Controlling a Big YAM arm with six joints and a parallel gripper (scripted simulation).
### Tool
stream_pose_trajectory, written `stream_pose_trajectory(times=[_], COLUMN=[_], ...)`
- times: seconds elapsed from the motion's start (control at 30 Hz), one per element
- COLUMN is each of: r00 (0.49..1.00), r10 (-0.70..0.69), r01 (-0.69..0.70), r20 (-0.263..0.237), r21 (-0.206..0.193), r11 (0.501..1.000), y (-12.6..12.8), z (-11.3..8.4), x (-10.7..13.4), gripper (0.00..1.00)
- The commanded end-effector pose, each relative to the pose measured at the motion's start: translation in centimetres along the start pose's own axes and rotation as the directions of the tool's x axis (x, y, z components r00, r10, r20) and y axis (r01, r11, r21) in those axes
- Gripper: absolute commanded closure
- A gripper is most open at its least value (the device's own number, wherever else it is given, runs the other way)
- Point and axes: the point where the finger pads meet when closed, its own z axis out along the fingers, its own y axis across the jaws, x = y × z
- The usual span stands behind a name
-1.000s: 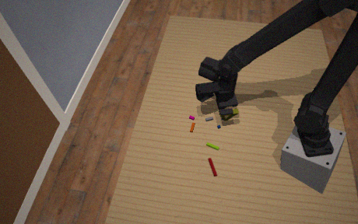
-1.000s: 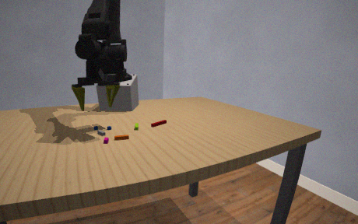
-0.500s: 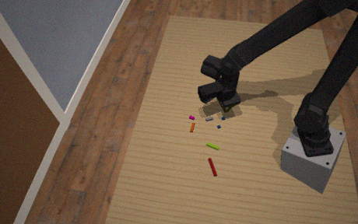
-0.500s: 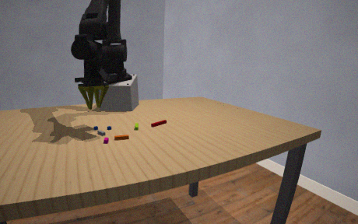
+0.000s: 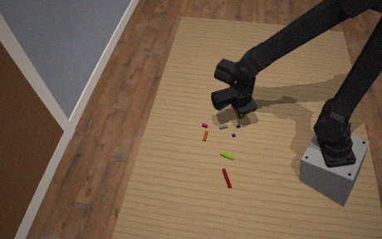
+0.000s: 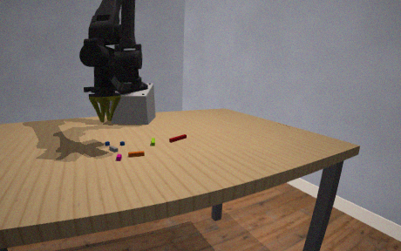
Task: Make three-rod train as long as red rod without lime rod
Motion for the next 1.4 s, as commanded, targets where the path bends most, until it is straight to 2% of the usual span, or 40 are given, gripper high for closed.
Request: stream_pose_trajectory(times=[0.0,0.67,1.37], r00=[1.000,1.000,1.000], r10=[0.005,0.005,0.003], r01=[-0.005,-0.005,-0.003], r20=[0.006,0.006,0.001], r21=[0.008,0.008,0.001], r11=[1.000,1.000,1.000], y=[-0.3,-0.3,-0.1], z=[0.0,0.1,2.1], x=[0.3,0.3,0.4], gripper=[0.76,0.76,0.76])
